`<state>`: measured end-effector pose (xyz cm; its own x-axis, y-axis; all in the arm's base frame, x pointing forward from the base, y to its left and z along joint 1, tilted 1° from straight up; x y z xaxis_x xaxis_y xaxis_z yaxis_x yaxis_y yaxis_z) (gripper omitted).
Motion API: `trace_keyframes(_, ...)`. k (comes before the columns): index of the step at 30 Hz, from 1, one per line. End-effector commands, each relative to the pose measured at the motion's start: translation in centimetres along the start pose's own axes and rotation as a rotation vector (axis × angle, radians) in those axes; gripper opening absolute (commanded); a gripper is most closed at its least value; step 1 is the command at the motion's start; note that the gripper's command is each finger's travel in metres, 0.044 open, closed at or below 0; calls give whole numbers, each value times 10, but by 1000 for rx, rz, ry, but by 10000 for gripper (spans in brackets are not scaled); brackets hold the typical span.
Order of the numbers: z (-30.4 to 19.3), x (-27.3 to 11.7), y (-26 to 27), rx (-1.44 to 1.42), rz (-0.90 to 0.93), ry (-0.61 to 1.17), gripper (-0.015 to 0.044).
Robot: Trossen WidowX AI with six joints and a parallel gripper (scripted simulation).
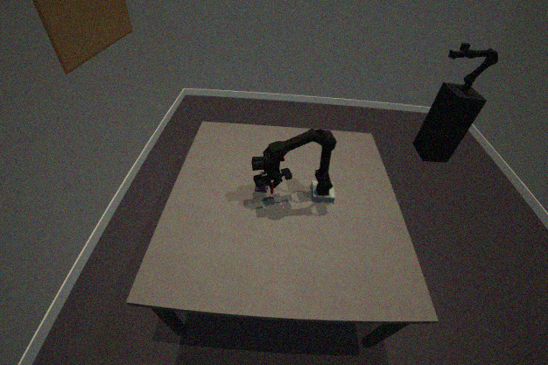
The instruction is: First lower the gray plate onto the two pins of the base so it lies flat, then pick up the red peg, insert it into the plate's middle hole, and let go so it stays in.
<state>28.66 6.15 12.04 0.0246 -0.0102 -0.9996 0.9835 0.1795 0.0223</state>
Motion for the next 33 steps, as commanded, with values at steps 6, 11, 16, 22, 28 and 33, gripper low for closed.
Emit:
trace_keyframes(6,24,-1,11,-3,-1,-5,0)
trace_keyframes(11,38,-1,16,-3,0,-5,0)
trace_keyframes(16,52,-2,20,-1,1,-5,0)
trace_keyframes(22,69,-2,24,0,3,-6,0)
trace_keyframes(28,88,-2,28,-1,3,-6,0)
trace_keyframes(33,103,-2,30,-2,3,-7,0)
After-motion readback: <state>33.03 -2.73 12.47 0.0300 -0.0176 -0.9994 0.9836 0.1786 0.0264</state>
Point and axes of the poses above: the point midway between the two fingers, 35 mm back from their tips, its own x axis out along the fingers, its own y axis across the jaws, z = x × y, the point moved 1 cm from there along -x, back along the fingers, and after that the axes turned 12 degrees about x, right-handed, at the moved point
